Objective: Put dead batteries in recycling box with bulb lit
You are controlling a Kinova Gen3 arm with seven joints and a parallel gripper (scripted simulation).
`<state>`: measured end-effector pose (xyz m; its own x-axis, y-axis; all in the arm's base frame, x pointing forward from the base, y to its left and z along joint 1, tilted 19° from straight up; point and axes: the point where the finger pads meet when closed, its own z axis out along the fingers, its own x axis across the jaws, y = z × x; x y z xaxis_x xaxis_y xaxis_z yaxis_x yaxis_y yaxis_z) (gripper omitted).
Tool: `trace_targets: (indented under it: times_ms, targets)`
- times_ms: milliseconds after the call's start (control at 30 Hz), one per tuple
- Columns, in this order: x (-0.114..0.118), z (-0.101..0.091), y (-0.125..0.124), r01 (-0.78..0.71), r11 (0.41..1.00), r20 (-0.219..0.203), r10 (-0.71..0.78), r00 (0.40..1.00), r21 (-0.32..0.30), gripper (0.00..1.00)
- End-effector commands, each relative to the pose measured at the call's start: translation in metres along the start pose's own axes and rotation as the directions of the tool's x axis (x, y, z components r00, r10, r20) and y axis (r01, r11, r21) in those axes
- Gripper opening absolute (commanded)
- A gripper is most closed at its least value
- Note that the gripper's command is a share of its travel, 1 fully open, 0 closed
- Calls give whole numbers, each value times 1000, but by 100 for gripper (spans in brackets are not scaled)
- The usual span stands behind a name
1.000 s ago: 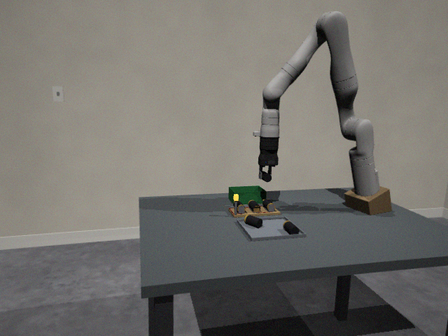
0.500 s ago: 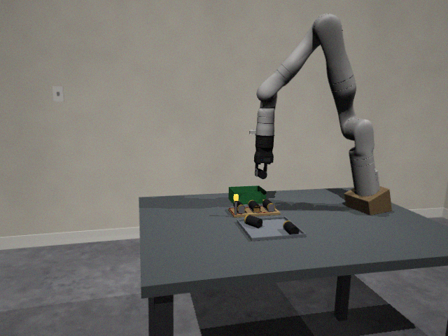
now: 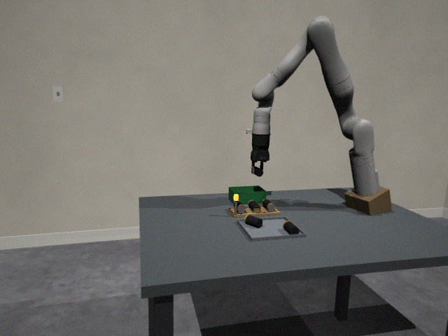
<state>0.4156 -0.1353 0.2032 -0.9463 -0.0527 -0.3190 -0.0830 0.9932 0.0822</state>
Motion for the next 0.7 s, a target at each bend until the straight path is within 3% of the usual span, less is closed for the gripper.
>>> trace_targets:
  times_ms: [0, 667]
  targets:
    - [2, 1, -14, -16, 1000, -4, 16, 1000, 7, 57]
    - [3, 1, -44, -16, 1000, -4, 16, 1000, 7, 57]
